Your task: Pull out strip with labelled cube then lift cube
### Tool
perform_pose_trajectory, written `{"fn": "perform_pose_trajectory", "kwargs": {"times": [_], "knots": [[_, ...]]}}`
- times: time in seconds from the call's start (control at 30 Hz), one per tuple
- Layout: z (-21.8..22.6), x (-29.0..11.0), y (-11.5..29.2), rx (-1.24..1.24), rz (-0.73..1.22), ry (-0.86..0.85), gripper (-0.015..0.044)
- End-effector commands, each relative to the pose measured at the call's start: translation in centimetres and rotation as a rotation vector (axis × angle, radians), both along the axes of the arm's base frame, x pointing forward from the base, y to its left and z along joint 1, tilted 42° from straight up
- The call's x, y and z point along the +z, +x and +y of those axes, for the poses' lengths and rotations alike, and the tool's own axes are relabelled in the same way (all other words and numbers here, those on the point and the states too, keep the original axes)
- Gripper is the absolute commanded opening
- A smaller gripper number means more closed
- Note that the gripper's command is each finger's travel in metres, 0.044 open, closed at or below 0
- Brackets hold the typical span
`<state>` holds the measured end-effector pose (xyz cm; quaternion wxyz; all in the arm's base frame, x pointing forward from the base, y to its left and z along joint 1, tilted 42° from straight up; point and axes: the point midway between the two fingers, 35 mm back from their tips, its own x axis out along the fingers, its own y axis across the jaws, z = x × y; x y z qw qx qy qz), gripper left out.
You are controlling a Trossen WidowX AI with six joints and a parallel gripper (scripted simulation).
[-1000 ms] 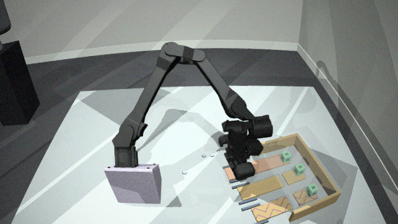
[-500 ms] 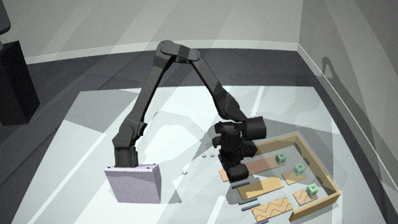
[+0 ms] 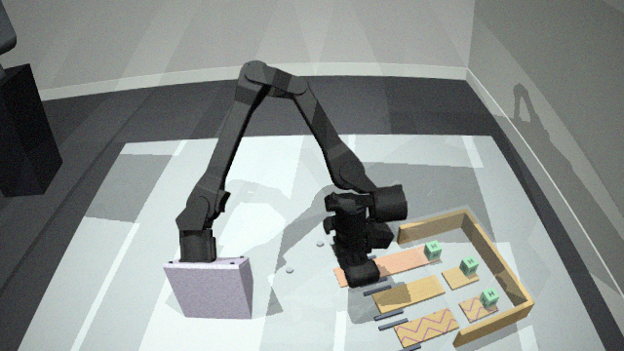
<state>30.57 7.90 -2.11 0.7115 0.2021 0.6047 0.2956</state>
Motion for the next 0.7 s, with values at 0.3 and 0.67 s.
{"fn": "perform_pose_trajectory", "kwargs": {"times": [0.3,0.67], "knots": [[0.1,-0.8,-2.7,0.01,0.028,0.001,0.0],[0.0,-1.1,-4.3,0.01,0.029,0.0,0.0]]}}
